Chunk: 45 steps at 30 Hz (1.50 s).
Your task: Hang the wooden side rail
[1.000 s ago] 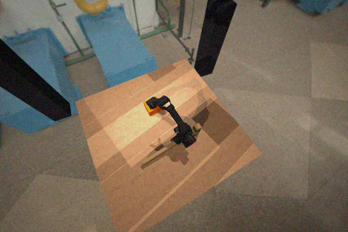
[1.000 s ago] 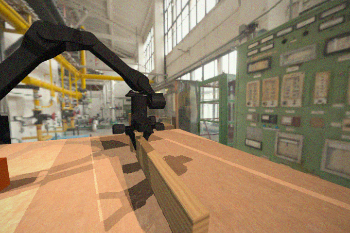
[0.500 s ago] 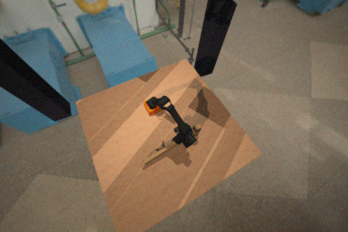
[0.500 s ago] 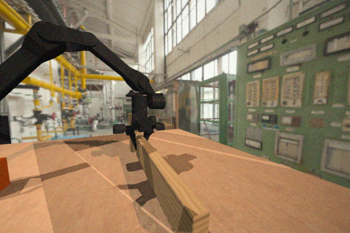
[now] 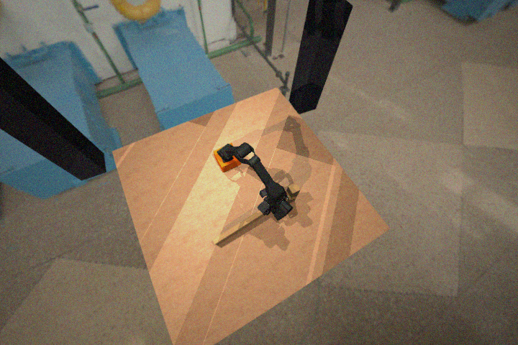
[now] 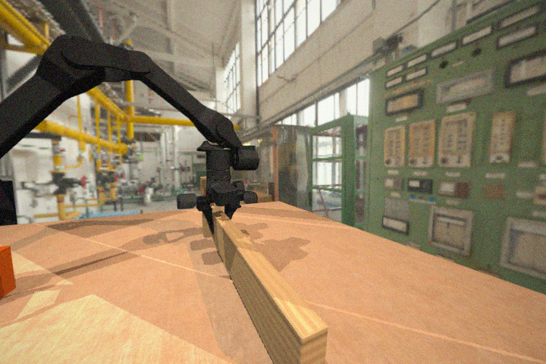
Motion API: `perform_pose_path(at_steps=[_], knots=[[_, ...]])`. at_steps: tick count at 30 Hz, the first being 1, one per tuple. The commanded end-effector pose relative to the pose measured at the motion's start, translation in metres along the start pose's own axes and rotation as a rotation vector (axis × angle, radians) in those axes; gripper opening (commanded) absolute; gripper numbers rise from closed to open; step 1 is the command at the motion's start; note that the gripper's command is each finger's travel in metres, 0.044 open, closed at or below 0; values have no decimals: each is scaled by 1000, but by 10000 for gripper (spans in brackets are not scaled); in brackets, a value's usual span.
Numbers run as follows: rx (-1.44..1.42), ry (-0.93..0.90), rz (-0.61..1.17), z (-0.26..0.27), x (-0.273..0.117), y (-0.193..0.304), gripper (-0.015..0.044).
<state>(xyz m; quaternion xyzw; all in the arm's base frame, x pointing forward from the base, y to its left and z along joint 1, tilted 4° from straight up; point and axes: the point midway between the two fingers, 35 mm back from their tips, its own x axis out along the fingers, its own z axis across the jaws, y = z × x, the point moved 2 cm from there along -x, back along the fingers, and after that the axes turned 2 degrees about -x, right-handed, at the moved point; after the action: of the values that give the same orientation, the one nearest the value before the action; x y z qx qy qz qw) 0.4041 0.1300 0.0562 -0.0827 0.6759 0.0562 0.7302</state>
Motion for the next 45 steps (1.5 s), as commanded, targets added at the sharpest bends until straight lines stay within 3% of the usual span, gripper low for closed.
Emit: perform_pose_path(at_steps=[1, 45], knots=[[-6, -14, 4, 4, -4, 2, 0], [-6, -14, 4, 2, -3, 7, 0]])
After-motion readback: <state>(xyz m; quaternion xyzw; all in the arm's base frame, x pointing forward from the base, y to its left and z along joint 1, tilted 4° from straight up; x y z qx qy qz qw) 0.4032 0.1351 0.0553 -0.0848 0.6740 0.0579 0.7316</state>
